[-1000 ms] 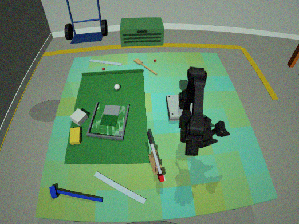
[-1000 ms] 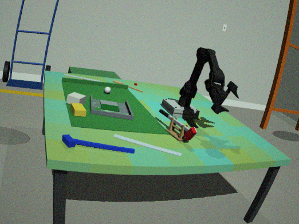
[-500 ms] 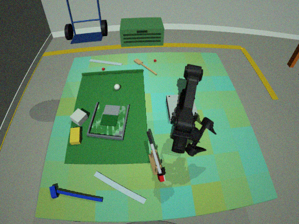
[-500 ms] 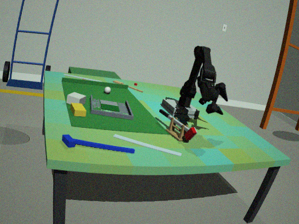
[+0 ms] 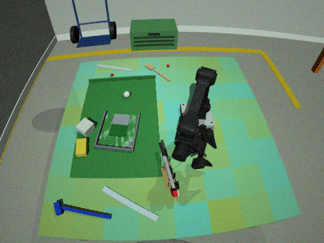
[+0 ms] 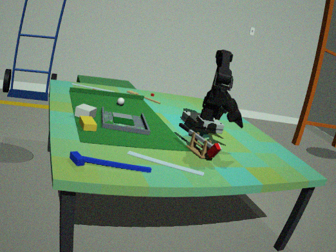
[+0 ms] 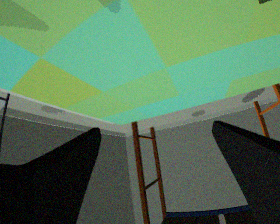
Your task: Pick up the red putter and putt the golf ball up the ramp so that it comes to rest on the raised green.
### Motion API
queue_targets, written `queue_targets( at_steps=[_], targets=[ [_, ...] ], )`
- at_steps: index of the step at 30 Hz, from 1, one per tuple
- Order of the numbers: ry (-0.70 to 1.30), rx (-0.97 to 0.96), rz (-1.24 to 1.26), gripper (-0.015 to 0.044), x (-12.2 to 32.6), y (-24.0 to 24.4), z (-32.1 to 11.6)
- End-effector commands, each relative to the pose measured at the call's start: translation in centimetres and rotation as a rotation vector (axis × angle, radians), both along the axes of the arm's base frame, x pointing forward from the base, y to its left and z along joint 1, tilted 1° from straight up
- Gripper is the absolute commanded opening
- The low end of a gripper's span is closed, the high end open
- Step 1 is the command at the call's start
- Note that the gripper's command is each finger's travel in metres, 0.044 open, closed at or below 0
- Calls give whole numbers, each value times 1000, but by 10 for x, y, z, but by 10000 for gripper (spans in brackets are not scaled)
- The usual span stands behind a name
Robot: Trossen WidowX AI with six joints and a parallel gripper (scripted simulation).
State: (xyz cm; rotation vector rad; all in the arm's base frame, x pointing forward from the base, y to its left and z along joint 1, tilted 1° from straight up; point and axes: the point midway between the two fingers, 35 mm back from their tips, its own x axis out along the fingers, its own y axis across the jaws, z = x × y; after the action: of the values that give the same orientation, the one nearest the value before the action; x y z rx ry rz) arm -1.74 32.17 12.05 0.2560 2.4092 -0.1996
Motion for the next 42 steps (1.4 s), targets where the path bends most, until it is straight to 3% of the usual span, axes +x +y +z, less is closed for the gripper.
queue_targets(
  at_steps=[1,21,37,42],
  targets=[
    [-364,548,491,440,74,-11,-19],
    [-725,925,1200,440,154,-36,-30],
    [-850,1033,1894,440,216,-70,-33],
    [-849,1035,1934,440,218,-72,-33]
  ],
)
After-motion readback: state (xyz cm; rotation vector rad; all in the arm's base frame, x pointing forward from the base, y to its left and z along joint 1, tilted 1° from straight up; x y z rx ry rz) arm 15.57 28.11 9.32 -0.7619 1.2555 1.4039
